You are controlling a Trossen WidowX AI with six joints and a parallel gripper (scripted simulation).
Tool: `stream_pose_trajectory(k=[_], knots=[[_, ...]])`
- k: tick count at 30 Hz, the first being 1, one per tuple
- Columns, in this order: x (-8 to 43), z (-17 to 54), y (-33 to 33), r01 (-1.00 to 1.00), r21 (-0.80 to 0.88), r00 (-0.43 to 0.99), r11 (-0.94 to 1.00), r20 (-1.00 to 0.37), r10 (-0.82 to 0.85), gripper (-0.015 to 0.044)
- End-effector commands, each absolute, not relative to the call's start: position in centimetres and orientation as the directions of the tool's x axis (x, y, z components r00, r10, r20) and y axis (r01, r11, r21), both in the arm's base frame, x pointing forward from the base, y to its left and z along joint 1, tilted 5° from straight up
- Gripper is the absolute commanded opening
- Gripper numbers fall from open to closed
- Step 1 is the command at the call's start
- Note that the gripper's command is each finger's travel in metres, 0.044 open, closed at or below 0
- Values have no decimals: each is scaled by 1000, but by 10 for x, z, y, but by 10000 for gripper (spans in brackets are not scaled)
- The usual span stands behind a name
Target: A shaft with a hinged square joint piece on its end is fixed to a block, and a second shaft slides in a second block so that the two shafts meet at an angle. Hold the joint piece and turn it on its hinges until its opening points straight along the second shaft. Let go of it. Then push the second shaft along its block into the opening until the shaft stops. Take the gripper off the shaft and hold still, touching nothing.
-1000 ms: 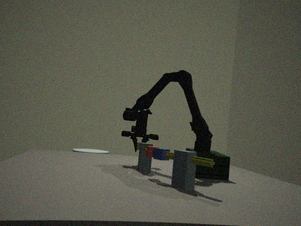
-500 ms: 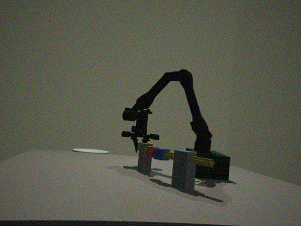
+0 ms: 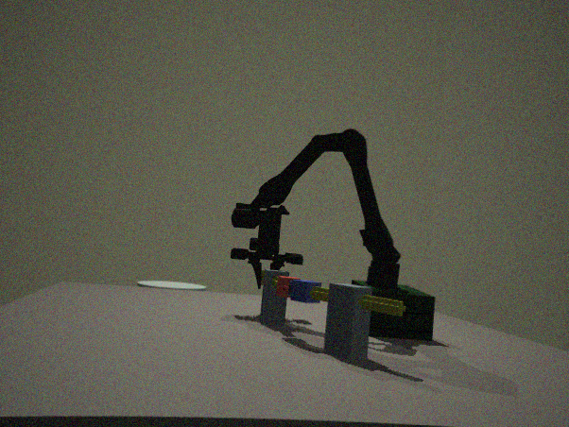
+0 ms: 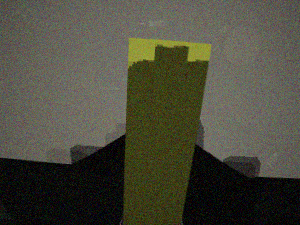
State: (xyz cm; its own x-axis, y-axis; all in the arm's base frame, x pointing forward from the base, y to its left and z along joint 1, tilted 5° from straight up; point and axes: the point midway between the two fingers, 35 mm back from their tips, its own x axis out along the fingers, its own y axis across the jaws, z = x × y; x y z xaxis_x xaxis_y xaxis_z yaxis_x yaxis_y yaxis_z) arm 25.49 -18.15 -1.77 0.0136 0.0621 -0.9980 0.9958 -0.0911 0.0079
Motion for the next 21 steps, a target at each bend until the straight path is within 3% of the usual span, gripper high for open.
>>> stream_pose_trajectory(k=[1,21], knots=[[256,-18,-174,996,11,17,-93,-998,66,0],[259,-16,-144,996,11,17,-93,-998,68,0]])
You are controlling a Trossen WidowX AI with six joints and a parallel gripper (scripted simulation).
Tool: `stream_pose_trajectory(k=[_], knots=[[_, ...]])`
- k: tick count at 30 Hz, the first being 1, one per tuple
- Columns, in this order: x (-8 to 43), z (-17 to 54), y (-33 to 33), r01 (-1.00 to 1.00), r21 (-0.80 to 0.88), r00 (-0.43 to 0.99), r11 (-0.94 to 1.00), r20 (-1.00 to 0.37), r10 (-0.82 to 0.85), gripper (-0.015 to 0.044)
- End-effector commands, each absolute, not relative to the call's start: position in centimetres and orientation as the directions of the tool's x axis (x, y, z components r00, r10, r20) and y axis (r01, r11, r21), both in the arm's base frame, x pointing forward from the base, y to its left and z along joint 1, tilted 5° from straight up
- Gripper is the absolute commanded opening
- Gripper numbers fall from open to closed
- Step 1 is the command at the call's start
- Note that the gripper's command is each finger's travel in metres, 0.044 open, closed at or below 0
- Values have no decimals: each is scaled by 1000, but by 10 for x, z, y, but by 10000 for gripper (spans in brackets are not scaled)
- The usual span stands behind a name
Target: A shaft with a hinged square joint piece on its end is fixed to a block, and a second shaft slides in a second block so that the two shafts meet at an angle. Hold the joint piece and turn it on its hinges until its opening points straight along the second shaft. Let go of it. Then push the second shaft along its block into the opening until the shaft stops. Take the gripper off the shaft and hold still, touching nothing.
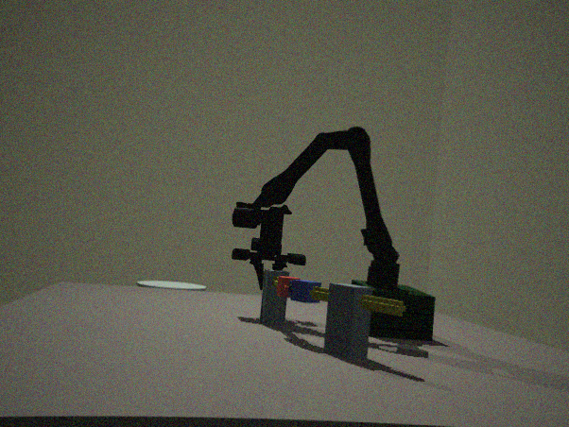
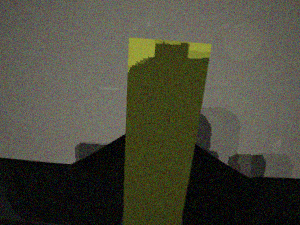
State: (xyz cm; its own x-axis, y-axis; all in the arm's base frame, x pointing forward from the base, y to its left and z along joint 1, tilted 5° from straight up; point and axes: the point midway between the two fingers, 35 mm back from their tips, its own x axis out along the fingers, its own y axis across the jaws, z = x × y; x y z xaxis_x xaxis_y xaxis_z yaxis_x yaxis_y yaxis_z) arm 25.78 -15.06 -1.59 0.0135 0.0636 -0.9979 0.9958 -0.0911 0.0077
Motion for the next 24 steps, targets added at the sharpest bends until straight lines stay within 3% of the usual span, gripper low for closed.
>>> stream_pose_trajectory(k=[1,24], knots=[[259,-16,-142,996,11,17,-93,-998,68,0],[261,-14,-120,996,8,14,-93,-998,64,0]])
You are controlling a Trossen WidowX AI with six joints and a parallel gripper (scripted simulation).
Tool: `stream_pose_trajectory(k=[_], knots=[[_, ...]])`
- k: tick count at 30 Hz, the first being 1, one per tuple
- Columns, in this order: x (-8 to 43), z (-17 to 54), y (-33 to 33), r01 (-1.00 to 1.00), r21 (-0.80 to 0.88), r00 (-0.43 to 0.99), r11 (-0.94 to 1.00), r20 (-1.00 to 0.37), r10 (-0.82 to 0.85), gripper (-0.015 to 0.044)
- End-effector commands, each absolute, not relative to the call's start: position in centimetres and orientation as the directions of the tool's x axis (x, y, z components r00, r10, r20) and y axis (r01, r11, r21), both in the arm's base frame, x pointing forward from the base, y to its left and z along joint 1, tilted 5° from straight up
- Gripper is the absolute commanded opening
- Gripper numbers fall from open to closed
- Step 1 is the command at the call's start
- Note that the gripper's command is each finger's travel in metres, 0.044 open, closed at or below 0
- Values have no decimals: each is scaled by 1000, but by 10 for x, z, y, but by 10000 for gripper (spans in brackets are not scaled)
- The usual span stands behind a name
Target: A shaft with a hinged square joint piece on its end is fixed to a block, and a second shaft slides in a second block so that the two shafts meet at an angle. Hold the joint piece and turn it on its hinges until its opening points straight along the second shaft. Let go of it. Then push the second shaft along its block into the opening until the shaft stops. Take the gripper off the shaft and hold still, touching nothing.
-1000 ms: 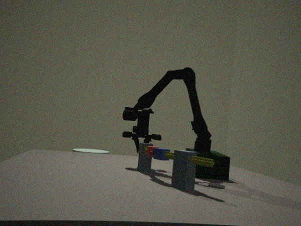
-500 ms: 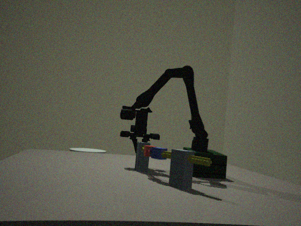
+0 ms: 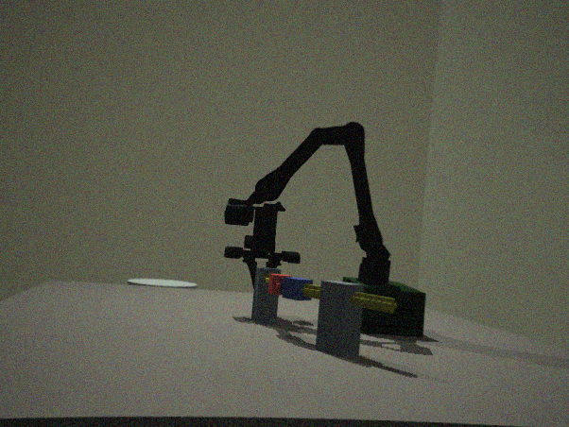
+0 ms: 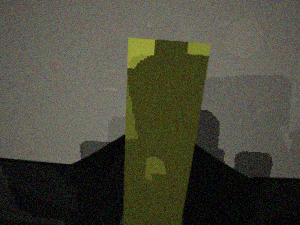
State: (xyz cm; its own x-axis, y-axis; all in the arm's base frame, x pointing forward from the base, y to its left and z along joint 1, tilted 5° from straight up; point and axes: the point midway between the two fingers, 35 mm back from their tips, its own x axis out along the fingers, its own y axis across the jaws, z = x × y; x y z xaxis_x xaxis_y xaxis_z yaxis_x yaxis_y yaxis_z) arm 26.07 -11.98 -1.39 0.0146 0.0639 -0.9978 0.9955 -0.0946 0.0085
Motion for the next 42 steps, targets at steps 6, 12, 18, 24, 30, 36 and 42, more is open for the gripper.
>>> stream_pose_trajectory(k=[6,12,18,24,30,36,42], knots=[[261,-14,-120,996,8,14,-93,-998,64,0],[261,-14,-120,996,8,14,-93,-998,64,67],[261,-14,-120,996,8,14,-93,-998,64,172],[261,-14,-120,996,8,14,-93,-998,64,329],[261,-14,-120,996,8,14,-93,-998,64,440],[261,-14,-120,996,8,14,-93,-998,64,440],[261,-14,-120,996,8,14,-93,-998,64,440]])
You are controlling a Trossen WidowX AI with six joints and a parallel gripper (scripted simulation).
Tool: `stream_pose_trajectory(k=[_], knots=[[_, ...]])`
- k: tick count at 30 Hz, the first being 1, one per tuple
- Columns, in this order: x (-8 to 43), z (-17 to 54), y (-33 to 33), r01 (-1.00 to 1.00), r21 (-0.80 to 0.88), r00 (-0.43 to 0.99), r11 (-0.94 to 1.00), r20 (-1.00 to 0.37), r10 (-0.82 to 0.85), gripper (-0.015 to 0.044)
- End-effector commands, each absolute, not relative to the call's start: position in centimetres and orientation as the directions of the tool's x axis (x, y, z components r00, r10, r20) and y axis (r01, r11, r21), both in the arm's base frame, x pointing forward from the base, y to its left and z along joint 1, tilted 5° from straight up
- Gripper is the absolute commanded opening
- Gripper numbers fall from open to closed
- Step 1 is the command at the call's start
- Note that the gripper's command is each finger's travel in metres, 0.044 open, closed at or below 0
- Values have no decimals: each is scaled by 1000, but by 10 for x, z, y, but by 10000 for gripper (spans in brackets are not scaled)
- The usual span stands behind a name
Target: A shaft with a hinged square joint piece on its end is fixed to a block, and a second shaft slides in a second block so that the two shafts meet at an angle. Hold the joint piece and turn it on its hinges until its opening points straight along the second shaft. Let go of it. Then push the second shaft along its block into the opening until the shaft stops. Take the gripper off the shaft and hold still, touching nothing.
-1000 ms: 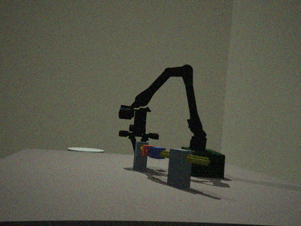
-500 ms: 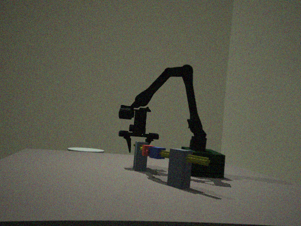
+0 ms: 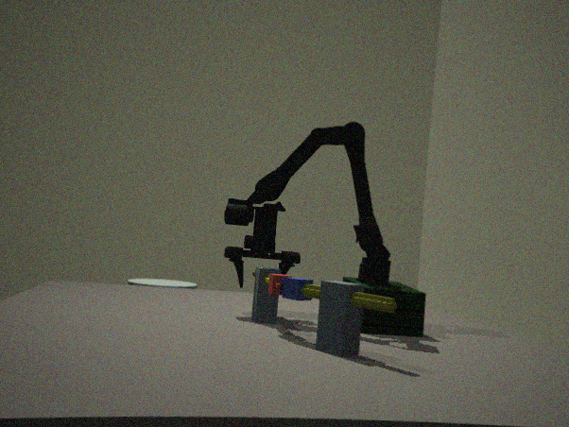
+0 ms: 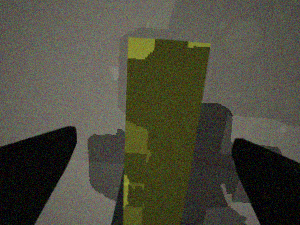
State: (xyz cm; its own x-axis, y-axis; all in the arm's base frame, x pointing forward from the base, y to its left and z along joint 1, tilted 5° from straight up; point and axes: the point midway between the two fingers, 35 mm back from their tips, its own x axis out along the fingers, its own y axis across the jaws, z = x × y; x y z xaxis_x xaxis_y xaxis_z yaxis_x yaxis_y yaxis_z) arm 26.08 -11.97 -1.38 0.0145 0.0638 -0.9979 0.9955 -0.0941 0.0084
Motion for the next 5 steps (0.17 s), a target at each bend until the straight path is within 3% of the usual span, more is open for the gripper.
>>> stream_pose_trajectory(k=[1,5], knots=[[261,-12,-120,996,8,14,-93,-998,65,440],[260,16,-121,996,11,18,-93,-997,70,440]])
